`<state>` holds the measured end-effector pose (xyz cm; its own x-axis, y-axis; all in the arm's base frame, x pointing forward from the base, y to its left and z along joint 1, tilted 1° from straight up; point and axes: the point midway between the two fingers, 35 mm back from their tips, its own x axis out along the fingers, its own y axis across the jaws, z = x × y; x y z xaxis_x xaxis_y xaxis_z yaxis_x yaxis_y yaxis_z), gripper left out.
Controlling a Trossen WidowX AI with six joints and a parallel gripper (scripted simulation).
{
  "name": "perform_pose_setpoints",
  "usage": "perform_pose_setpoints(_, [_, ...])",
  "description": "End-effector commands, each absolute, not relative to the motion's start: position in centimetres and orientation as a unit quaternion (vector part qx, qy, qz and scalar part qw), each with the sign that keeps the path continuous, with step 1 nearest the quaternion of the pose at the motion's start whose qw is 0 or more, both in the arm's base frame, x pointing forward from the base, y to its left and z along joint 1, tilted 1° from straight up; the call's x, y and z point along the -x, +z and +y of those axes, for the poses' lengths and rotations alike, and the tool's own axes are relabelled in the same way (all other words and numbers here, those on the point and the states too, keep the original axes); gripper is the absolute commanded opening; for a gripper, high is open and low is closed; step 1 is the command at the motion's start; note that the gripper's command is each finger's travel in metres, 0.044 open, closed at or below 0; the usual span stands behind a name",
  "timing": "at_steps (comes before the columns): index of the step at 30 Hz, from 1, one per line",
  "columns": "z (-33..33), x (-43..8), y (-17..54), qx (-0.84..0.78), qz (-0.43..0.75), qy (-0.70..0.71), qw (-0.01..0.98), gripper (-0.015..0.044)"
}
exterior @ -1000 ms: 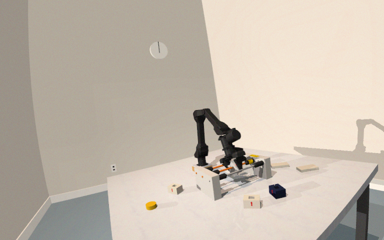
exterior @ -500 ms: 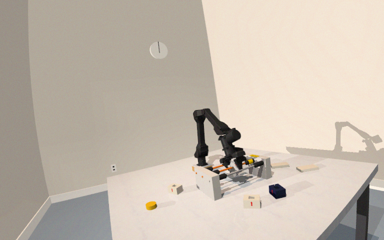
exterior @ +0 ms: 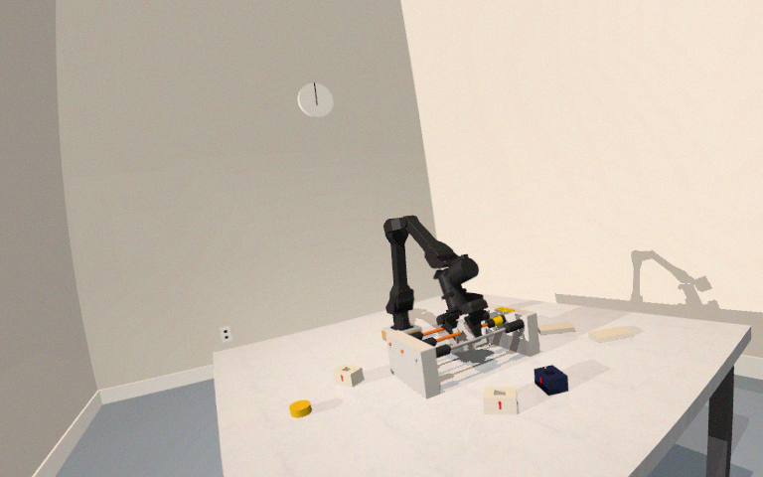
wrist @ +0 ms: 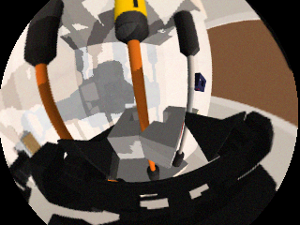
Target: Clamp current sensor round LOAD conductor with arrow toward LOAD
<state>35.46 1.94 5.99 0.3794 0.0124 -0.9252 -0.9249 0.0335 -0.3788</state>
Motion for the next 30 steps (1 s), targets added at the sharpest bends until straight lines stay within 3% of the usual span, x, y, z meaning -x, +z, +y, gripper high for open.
perform_pose_setpoints(1, [1.94,-35.46,5.99,0.575,0.397,0.391,0.599,0.043])
perform_pose_setpoints(23, [1.94,-35.46,5.99,0.575,0.397,0.391,0.599,0.0283])
perform_pose_setpoints(30, [1.94,-35.46,5.99,0.575,0.397,0.391,0.599,0.0099])
